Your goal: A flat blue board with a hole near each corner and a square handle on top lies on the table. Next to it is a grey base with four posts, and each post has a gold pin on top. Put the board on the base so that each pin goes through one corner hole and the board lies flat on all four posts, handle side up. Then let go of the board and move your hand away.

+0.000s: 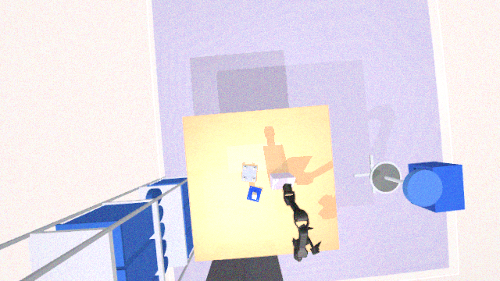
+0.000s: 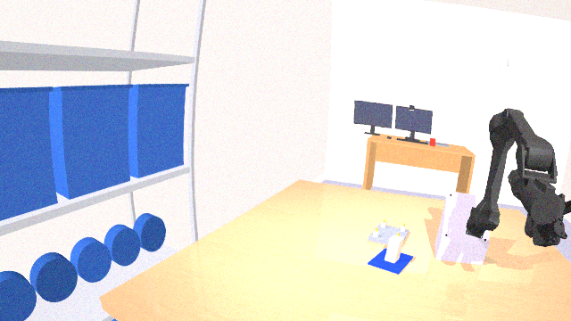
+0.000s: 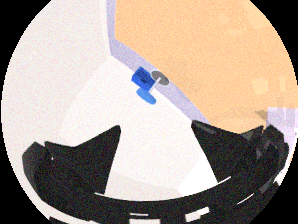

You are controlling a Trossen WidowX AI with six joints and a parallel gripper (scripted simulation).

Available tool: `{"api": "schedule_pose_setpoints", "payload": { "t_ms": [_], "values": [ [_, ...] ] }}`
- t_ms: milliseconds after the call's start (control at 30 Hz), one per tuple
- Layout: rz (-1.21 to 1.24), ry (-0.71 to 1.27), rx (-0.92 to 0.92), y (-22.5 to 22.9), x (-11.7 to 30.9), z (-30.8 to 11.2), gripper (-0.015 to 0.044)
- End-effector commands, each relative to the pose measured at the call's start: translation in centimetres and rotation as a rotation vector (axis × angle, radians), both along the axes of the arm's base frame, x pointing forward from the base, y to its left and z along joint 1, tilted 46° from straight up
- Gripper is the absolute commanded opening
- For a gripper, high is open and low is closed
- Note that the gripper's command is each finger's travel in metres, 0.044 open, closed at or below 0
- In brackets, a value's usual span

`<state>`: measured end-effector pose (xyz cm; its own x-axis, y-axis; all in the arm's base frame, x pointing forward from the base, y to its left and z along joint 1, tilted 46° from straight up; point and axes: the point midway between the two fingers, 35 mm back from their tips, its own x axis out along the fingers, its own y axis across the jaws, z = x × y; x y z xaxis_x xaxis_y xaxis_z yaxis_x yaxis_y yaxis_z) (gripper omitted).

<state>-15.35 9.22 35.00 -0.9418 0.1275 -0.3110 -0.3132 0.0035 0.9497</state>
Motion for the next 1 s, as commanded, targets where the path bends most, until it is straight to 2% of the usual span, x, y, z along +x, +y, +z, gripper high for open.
{"api": "schedule_pose_setpoints", "payload": {
  "t_ms": [0,167,300,500,733,967],
  "values": [
    [-0.187,-0.056,-0.048,4.8,2.2,-1.7,0.044],
    [-0.388,-0.112,-0.092,9.7,6.3,-3.7,0.044],
    [-0.558,-0.16,-0.134,12.9,11.3,-5.9,0.044],
    [-0.794,-0.215,-0.219,14.8,20.2,-9.5,0.044],
    [-1.037,-0.237,-0.342,12.3,30.2,-14.0,0.044],
    [-1.25,-0.209,-0.47,5.6,38.0,-18.9,0.044]
  ]
}}
